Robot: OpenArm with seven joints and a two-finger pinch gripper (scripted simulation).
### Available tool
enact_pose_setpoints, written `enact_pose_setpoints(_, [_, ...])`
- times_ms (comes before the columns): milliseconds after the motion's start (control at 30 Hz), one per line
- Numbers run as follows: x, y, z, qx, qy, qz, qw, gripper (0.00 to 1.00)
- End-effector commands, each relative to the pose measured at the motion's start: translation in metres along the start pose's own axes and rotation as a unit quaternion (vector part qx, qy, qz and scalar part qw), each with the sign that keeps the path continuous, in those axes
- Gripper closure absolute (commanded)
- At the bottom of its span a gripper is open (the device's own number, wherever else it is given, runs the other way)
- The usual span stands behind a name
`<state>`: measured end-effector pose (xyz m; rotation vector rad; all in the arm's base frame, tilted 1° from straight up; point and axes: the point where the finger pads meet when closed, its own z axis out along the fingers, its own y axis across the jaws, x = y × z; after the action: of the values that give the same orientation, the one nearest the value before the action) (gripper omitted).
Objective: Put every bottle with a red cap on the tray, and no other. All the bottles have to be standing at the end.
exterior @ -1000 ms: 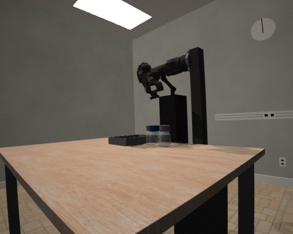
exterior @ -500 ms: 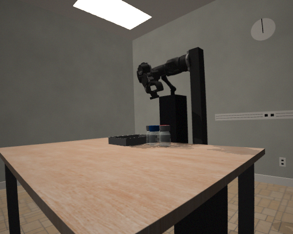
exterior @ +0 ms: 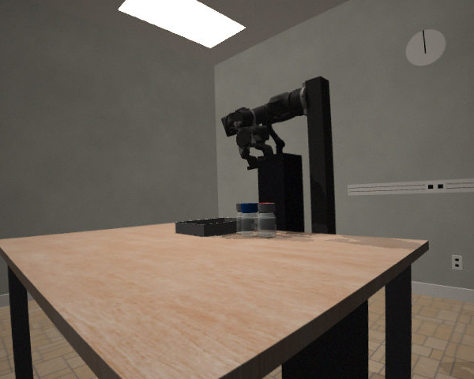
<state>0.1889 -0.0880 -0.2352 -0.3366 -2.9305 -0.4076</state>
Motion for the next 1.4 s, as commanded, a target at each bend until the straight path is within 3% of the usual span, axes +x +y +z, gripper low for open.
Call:
enact_pose_setpoints(0, [-0.002, -0.004, 0.001, 0.012, -0.010, -0.010, 0.9998, 0.58])
enact_pose_setpoints(200, [-0.002, -0.004, 0.001, 0.012, -0.010, -0.010, 0.9998, 0.58])
enact_pose_setpoints(367, [0.006, -0.009, 0.015, 0.051, -0.019, -0.069, 0.9961, 0.58])
enact_pose_setpoints(533, [0.013, -0.016, 0.028, 0.093, -0.028, -0.130, 0.9867, 0.58])
enact_pose_setpoints(767, [0.013, -0.016, 0.028, 0.093, -0.028, -0.130, 0.9867, 0.58])
enact_pose_setpoints(933, [0.019, -0.016, 0.037, 0.119, -0.044, -0.187, 0.9741, 0.58])
enact_pose_setpoints(1100, [0.025, -0.018, 0.046, 0.148, -0.061, -0.246, 0.9560, 0.58])
enact_pose_setpoints(1367, [0.025, -0.018, 0.051, 0.144, -0.060, -0.244, 0.9572, 0.58])
